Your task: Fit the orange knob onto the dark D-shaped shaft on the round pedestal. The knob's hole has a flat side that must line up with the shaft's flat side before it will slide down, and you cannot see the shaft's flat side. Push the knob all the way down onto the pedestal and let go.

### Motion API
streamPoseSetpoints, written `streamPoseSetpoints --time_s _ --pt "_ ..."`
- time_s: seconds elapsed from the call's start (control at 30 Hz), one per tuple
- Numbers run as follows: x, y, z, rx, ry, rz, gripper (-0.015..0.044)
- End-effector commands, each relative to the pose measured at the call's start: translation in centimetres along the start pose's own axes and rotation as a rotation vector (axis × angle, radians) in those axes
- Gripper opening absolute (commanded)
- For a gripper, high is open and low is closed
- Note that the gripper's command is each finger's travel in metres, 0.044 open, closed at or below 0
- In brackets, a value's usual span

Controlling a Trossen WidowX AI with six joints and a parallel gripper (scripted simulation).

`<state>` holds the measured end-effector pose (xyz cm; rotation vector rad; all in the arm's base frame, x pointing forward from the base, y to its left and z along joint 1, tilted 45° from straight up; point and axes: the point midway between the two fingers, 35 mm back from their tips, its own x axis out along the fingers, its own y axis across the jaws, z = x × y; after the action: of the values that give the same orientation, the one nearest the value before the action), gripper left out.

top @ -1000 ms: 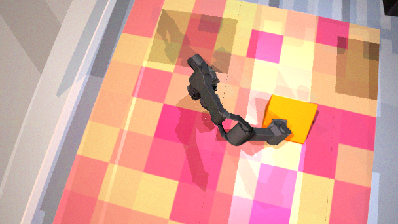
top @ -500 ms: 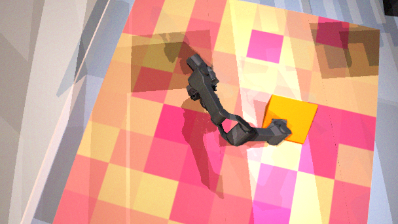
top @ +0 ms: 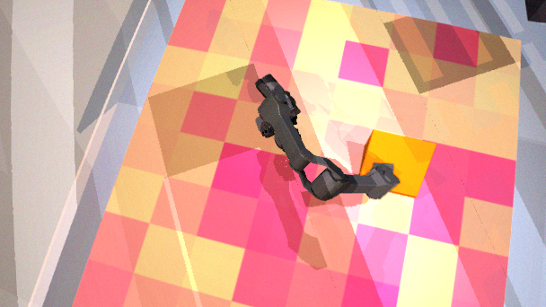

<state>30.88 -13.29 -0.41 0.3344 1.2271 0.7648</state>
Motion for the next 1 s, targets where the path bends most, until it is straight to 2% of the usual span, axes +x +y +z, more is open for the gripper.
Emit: streamPoseSetpoints --time_s 0.0,0.8,0.97 --pt "-0.02 0.06 -0.21 0.003 -0.001 0.0 0.0" --pt "-0.33 0.07 0.13 0.003 -0.001 0.0 0.0" --pt "-0.36 0.01 0.14 -0.123 -0.001 0.0 0.0"
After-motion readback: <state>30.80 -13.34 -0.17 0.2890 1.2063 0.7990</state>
